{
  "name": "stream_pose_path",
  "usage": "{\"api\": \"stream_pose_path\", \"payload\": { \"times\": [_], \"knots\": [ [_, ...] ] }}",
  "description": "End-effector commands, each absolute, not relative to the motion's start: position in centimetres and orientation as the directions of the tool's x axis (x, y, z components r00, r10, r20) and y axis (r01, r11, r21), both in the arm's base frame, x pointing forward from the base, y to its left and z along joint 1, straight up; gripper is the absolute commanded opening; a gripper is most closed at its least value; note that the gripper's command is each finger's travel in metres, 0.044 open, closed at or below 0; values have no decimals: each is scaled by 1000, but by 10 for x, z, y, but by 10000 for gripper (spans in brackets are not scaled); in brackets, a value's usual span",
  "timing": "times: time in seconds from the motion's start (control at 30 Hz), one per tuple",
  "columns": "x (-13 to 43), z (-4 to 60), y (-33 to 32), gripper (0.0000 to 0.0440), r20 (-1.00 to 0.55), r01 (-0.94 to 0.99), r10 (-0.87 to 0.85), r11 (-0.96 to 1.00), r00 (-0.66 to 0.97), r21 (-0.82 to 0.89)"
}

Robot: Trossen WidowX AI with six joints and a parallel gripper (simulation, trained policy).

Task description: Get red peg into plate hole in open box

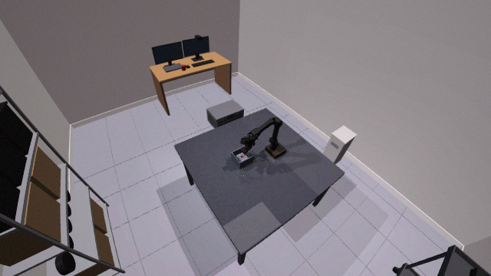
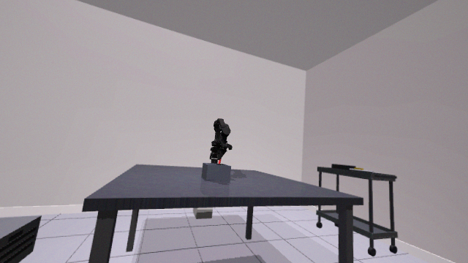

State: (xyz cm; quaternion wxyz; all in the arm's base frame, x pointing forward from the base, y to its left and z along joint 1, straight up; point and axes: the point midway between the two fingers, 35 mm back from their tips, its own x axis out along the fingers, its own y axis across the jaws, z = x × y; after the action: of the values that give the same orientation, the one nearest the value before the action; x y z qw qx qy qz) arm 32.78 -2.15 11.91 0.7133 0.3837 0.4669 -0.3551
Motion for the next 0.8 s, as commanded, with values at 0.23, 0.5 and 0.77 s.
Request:
{"api": "stream_pose_path", "payload": {
  "times": [0.23,0.5,0.77],
  "knots": [
    [342,99,-39,7,-951,880,-131,431,280,200],
    [348,73,-46,108,-964,882,-125,445,233,156],
    [362,68,-54,183,-968,872,-129,473,214,129]
  ]
}}
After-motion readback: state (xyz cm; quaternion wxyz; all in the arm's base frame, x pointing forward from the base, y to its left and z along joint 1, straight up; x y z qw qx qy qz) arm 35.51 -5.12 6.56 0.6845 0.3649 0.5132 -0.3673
